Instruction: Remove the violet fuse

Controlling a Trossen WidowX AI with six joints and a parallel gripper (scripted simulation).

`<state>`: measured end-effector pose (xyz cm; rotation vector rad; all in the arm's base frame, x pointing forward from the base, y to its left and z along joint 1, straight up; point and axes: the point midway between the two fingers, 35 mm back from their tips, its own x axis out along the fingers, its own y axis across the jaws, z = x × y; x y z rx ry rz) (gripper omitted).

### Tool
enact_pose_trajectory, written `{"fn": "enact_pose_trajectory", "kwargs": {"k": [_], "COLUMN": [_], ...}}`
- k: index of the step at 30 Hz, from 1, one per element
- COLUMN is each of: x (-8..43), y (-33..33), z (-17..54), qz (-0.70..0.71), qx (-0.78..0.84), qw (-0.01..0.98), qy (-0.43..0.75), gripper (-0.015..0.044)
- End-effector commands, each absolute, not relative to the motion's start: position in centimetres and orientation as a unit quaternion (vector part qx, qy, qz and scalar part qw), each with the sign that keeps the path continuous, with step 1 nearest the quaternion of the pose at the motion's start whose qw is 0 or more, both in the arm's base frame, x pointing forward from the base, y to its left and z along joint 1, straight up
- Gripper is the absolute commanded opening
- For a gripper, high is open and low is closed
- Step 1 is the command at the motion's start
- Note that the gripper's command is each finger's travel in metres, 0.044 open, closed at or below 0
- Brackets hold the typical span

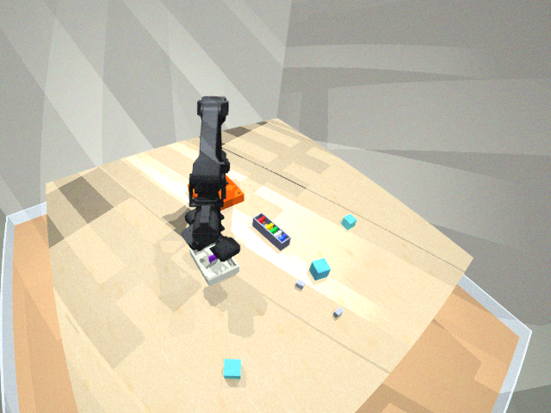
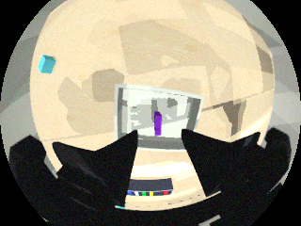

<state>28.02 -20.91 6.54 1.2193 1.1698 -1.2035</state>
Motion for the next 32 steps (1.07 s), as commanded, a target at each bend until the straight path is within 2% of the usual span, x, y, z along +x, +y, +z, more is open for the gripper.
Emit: {"fn": "enact_pose_trajectory", "kwargs": {"k": [1, 4, 32], "x": [28.0, 27.9, 27.9], "y": [-20.9, -20.9, -20.8], "z": [7.7, 10.3, 10.1], "qz": [-0.499, -0.499, -0.500], "qx": [0.505, 0.504, 0.506], "qw": [0.509, 0.510, 0.508], "qy": [0.486, 0.487, 0.486], "gripper": [0.0330, 0.0330, 0.0330]}}
